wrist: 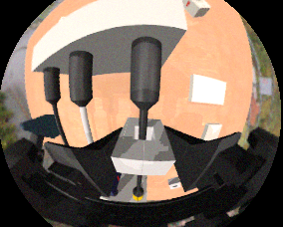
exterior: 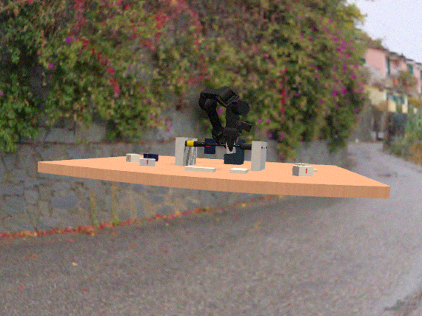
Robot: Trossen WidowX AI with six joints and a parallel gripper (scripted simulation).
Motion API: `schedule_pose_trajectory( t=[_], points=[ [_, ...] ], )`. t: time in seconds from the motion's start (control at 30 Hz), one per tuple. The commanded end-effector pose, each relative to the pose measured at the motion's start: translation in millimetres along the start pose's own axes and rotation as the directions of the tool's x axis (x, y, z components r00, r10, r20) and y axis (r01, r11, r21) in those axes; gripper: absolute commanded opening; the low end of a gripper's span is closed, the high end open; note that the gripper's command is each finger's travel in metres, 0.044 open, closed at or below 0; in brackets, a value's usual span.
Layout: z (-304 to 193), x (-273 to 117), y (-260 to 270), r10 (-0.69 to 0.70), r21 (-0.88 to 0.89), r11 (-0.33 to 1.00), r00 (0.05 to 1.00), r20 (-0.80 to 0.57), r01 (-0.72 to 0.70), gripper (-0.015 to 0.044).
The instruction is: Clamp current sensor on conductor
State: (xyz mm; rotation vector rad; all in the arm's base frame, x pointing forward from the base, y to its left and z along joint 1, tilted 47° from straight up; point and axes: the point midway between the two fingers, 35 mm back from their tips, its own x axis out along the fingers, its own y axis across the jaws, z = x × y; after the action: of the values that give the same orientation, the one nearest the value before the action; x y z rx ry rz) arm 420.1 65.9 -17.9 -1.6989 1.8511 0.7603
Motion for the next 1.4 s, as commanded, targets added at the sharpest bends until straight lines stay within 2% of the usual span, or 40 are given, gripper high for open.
schedule_pose_trajectory(
  t=[0.0, 0.63, 0.97, 1.37],
  points=[
    [1.7, -2.2, 0.6, -0.002, 0.002, 1.000, 1.000, 0.004, 0.002, 0.0000],
    [1.2, 3.1, 1.0, -0.001, 0.001, 1.000, 1.000, 0.002, 0.001, 0.0000],
    [0.9, 0.8, 0.9, -0.001, 0.002, 1.000, 1.000, 0.001, 0.001, 0.0251],
    [0.9, 0.8, 0.9, -0.001, 0.002, 1.000, 1.000, 0.001, 0.001, 0.0251]
  ],
)
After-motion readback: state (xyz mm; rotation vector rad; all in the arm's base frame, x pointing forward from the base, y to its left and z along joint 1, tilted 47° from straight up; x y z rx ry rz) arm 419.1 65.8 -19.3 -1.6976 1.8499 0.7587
